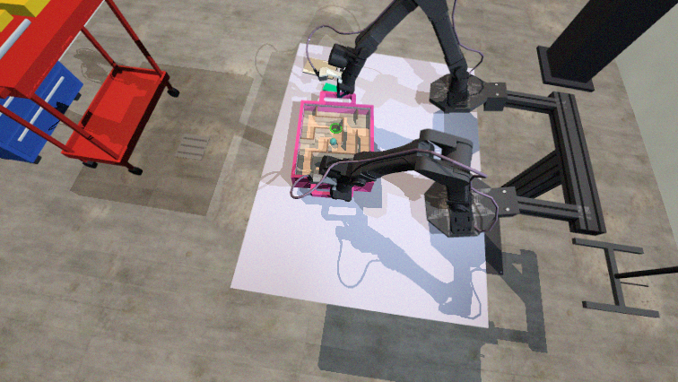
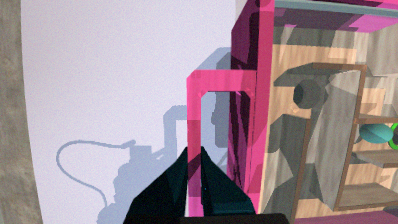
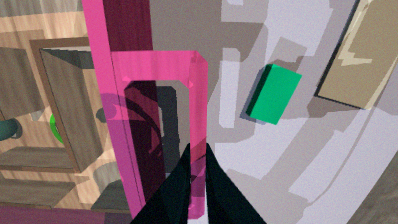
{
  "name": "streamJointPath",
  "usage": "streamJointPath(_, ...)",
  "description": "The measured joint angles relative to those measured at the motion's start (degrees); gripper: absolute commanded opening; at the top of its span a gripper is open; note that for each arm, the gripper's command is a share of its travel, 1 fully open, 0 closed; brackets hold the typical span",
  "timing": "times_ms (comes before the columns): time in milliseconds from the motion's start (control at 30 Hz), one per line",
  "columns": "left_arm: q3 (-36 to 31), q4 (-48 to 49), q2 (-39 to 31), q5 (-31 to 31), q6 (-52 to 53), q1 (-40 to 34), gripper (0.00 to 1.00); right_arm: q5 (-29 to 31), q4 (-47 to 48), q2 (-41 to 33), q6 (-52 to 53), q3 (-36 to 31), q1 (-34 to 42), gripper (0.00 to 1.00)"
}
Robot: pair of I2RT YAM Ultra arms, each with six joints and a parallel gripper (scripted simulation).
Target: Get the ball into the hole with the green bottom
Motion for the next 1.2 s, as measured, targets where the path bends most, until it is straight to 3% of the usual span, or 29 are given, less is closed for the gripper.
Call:
streamJointPath(433,1.0,0.0,1.6,3.7,1.5,3.0,0.00,3.5,-3.8,0.4,1.6,2.6,2.5,0.00)
streamJointPath(767,-3.6,3.8,0.0,1.3,0.5,1.2,0.00,1.8,2.0,-0.7,0.0,-2.6,1.1,0.00)
streamJointPath(1200,-3.4,3.6,-1.4,0.2,0.4,0.7,0.00,1.1,2.9,-1.4,-0.2,-2.6,1.0,0.00)
